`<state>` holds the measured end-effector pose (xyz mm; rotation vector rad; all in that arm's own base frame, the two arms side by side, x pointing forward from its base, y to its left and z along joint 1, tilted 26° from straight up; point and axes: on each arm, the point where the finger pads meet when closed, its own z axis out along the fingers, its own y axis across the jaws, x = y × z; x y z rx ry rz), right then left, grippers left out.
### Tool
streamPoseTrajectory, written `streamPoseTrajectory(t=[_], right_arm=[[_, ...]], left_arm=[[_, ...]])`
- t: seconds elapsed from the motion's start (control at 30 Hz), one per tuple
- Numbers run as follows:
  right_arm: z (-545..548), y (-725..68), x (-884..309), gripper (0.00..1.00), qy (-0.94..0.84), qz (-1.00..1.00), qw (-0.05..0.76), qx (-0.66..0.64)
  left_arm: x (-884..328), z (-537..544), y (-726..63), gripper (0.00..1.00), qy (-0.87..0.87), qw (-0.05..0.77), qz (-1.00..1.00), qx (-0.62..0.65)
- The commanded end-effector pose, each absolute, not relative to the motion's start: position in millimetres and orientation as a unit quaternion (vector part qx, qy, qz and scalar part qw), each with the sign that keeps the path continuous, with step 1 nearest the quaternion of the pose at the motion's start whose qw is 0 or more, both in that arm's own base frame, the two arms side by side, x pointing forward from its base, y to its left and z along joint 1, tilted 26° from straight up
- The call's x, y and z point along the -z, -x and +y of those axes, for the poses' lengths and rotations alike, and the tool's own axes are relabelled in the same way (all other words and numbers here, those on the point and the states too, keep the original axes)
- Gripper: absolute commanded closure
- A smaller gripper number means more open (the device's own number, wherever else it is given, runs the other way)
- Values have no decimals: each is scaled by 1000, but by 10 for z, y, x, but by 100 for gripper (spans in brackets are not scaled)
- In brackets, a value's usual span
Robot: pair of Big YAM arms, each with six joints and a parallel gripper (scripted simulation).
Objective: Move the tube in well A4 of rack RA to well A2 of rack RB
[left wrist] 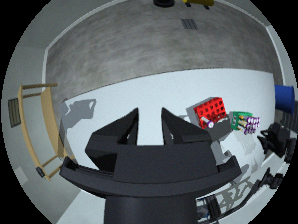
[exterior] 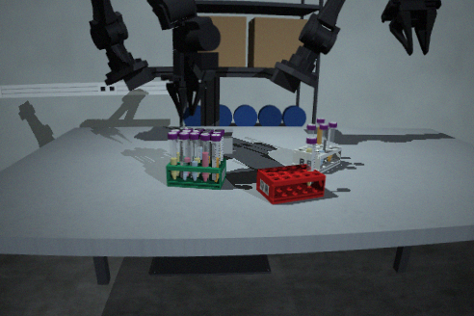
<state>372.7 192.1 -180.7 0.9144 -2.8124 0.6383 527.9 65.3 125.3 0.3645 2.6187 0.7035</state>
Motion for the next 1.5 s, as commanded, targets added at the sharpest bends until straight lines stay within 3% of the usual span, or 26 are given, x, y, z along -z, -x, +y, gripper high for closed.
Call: streamPoseTrajectory(t=[0.0, 1.47], right_arm=[[1824, -3720, 1934, 70, -302, -927, 65, -213], [1758, -3799, 2173, 70, -299, -929, 57, -211]], left_arm=[[-1405, 637, -5391, 70, -127, 218, 934, -254], [-1405, 637, -5391, 70, -127, 218, 934, -254]])
